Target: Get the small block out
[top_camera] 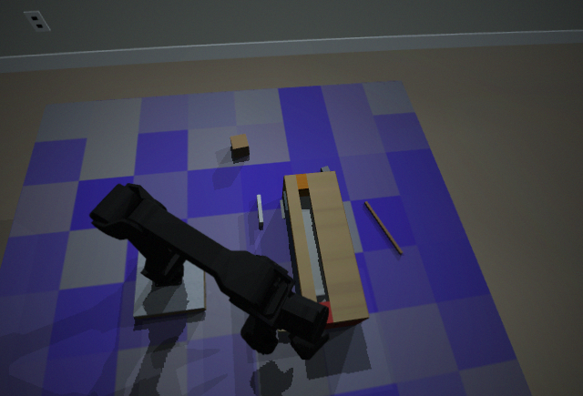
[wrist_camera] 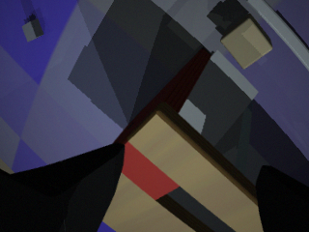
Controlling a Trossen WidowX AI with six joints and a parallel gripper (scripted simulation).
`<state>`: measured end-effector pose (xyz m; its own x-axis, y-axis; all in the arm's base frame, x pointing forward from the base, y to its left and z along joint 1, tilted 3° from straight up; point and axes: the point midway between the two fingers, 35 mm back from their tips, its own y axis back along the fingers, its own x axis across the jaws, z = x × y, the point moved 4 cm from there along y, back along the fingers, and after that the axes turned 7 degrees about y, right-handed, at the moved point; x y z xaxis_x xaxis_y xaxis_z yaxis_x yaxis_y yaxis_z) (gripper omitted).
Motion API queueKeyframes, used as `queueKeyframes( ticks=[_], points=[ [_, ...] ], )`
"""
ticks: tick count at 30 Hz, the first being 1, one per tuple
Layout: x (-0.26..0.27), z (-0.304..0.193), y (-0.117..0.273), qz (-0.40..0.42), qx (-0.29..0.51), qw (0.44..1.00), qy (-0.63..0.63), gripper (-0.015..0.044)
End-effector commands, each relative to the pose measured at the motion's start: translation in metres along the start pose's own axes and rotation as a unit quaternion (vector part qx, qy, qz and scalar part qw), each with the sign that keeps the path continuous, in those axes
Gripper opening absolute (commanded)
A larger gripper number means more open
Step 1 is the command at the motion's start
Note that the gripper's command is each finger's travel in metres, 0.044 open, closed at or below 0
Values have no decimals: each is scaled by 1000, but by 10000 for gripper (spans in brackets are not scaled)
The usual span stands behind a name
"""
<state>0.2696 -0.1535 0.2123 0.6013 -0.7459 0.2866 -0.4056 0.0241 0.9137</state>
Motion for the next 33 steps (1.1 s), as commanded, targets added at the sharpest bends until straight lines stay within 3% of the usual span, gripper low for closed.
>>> queueKeyframes(
  ticks=[1,13,21,33],
  points=[
    [-4,12,0,-10,34,956,-292,285],
    [-4,13,-2,-10,34,956,-292,285],
    [-31,35,-85,-10,34,956,-292,285],
    [-33,38,-96,-10,34,956,-292,285]
  ],
)
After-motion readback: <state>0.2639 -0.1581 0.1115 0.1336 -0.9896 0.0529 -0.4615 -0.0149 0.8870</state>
